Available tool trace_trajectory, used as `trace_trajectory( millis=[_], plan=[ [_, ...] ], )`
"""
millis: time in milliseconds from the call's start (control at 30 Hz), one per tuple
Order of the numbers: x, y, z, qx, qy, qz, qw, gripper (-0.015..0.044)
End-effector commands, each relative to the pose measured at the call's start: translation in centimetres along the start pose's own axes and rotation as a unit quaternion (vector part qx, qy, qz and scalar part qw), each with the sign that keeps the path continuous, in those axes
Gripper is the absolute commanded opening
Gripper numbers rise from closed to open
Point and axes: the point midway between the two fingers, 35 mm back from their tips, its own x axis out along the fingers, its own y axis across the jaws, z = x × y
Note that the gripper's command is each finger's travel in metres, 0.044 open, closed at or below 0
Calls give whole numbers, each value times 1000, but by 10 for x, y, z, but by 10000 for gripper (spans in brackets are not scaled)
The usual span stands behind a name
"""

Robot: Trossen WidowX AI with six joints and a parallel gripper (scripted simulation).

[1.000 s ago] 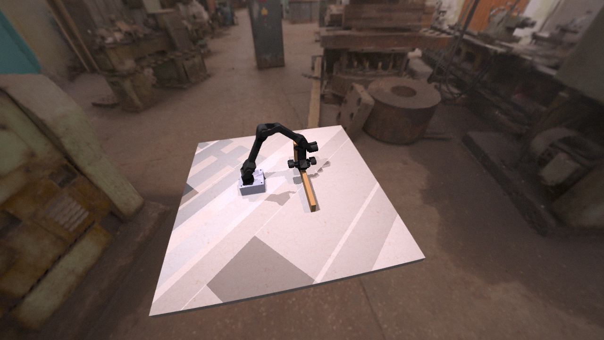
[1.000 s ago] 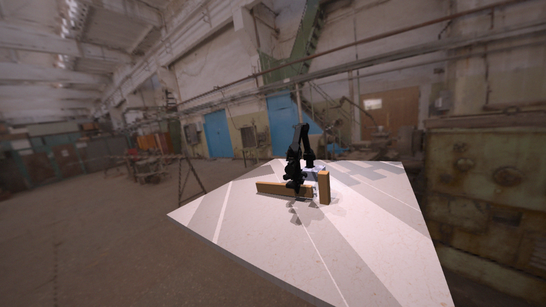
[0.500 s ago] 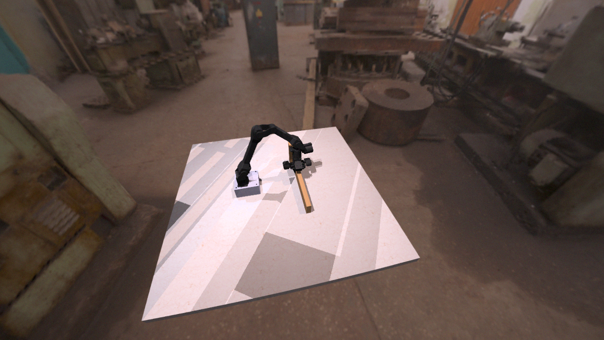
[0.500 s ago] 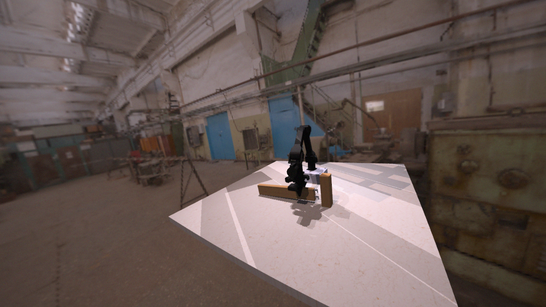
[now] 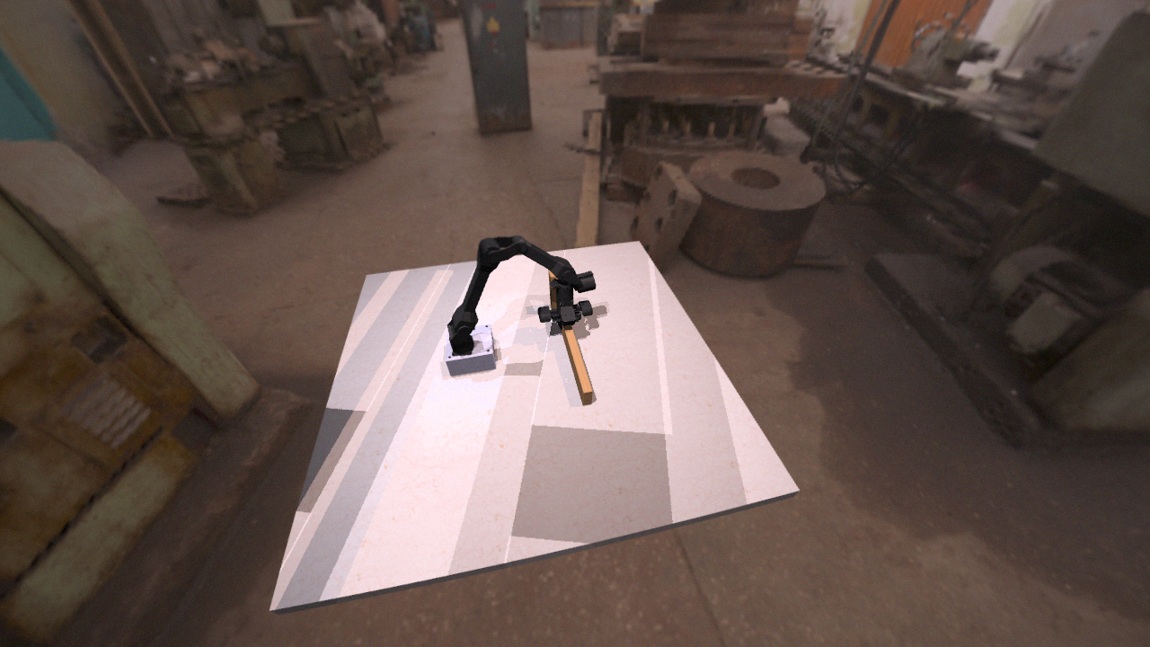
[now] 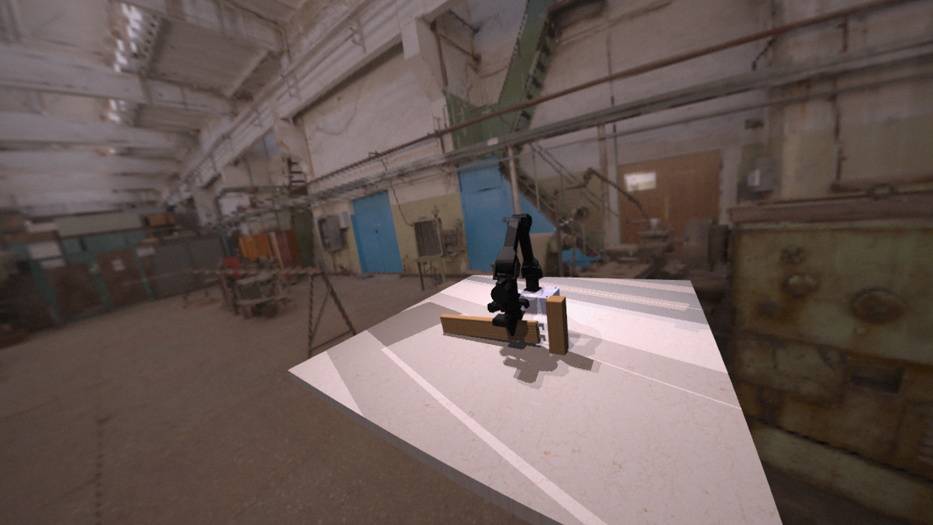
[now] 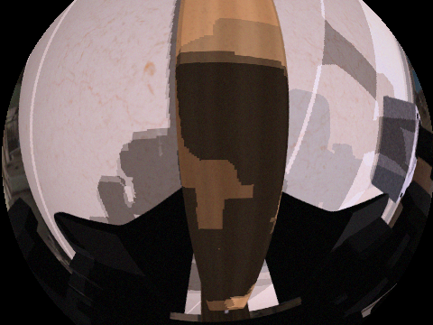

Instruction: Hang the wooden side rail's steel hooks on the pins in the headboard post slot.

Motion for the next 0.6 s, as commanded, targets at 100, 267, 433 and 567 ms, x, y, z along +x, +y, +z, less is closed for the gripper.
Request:
trace_trajectory(
  millis=[100,267,433,567],
  plan=[
    [-3,1,-2,2,3,3,1000,0],
    [-4,2,-3,2,3,3,1000,0],
    [-4,3,-3,2,3,3,1000,0],
    [-4,3,-4,2,3,3,1000,0]
  ],
)
